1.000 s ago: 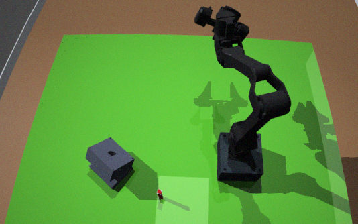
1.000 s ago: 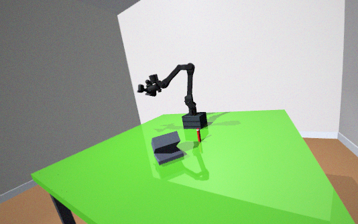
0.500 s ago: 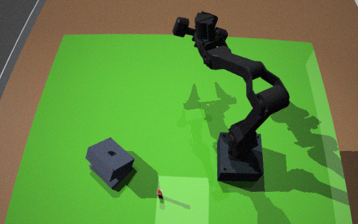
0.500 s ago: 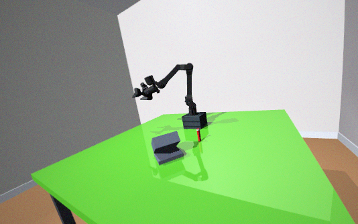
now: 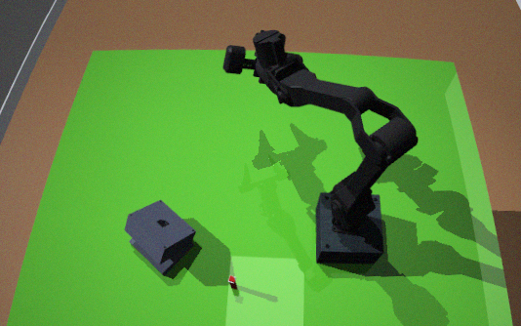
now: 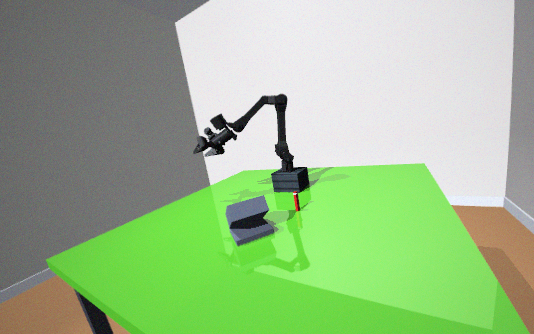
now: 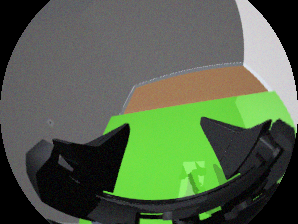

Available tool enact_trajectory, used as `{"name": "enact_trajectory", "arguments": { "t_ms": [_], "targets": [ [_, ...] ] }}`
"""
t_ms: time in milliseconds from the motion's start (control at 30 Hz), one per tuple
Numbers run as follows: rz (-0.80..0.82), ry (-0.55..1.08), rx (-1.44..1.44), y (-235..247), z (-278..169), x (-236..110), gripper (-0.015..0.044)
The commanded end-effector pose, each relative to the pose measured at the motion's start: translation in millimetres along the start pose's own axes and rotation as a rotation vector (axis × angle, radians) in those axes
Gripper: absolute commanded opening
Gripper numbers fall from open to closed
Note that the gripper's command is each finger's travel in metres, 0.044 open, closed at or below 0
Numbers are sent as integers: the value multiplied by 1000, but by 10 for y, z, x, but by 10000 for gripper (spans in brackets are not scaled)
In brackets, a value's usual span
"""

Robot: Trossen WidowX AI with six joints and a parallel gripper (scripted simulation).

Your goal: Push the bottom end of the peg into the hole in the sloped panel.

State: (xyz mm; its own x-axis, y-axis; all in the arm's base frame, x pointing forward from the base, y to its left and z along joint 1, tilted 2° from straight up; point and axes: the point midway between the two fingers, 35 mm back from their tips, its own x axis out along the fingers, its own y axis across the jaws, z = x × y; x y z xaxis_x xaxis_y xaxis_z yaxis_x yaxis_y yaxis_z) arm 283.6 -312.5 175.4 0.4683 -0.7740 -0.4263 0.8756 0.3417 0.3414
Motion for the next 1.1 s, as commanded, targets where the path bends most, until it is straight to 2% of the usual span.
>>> {"name": "enact_trajectory", "arguments": {
  "t_ms": [0,533,1067],
  "targets": [
    [27,46,-13,140,-132,-14,440],
    [142,264,-121,731,-830,-221,440],
    [226,465,-255,1157,-1522,-599,440]
  ]
}}
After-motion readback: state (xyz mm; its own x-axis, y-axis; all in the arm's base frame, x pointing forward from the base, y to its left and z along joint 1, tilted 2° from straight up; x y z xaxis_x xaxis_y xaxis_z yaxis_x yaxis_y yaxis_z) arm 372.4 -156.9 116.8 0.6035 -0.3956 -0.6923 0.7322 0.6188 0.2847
